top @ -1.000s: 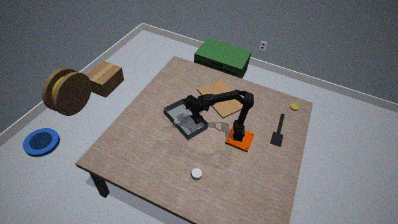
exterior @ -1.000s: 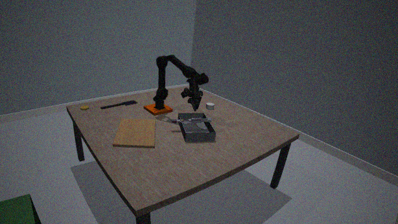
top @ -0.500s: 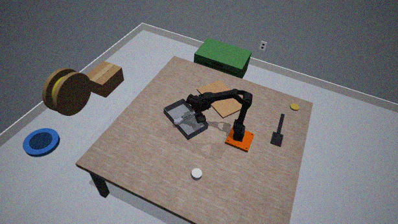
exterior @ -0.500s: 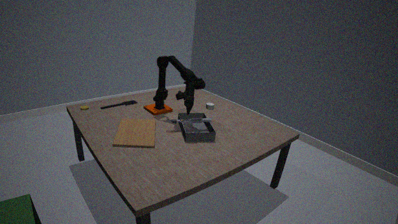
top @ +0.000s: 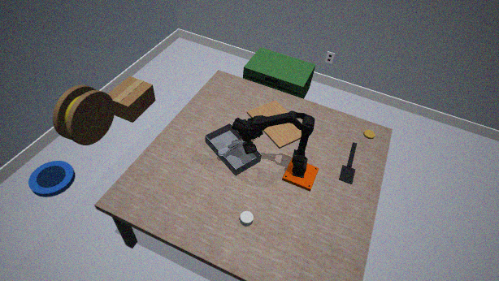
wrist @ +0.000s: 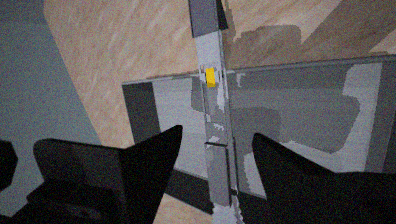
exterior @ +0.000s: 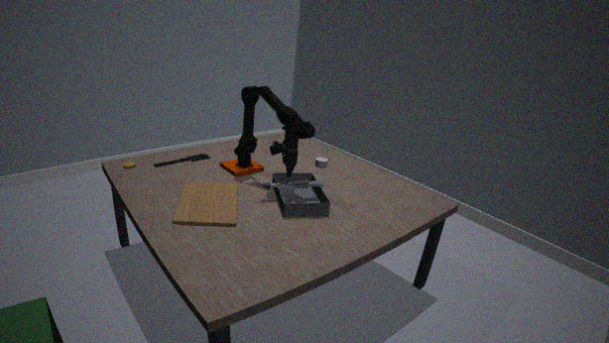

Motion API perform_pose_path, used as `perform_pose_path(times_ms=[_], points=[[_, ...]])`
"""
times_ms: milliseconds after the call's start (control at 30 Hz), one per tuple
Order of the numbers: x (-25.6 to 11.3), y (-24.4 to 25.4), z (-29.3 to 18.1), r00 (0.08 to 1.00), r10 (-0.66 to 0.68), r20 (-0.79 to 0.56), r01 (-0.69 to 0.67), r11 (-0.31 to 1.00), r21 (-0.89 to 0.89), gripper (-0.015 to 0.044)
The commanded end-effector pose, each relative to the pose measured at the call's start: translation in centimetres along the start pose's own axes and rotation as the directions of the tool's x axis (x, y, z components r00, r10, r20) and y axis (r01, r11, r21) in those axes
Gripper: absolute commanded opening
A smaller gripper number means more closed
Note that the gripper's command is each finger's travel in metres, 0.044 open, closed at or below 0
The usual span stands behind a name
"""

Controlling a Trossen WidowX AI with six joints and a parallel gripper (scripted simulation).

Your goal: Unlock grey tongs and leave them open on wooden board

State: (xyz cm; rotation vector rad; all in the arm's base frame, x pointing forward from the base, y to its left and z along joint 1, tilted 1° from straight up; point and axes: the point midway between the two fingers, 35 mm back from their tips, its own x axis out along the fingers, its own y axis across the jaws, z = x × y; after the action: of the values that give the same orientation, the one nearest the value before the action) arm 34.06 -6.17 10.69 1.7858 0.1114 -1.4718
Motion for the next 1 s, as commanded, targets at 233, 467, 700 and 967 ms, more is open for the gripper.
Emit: perform_pose_path(times_ms=[233, 467, 700, 967], points=[[1.9, 0.1, -0.1, 1.0, 0.003, 0.002, -0.003, 1.0, -0.001, 0.026], [3.0, 0.2, -0.1, 1.0, 0.003, 0.002, -0.003, 1.0, -0.001, 0.026], [4.2, 0.2, -0.1, 1.0, 0.003, 0.002, -0.003, 1.0, -0.001, 0.026], [5.4, 0.2, 0.0, 1.0, 0.004, 0.002, -0.004, 1.0, -0.002, 0.026]])
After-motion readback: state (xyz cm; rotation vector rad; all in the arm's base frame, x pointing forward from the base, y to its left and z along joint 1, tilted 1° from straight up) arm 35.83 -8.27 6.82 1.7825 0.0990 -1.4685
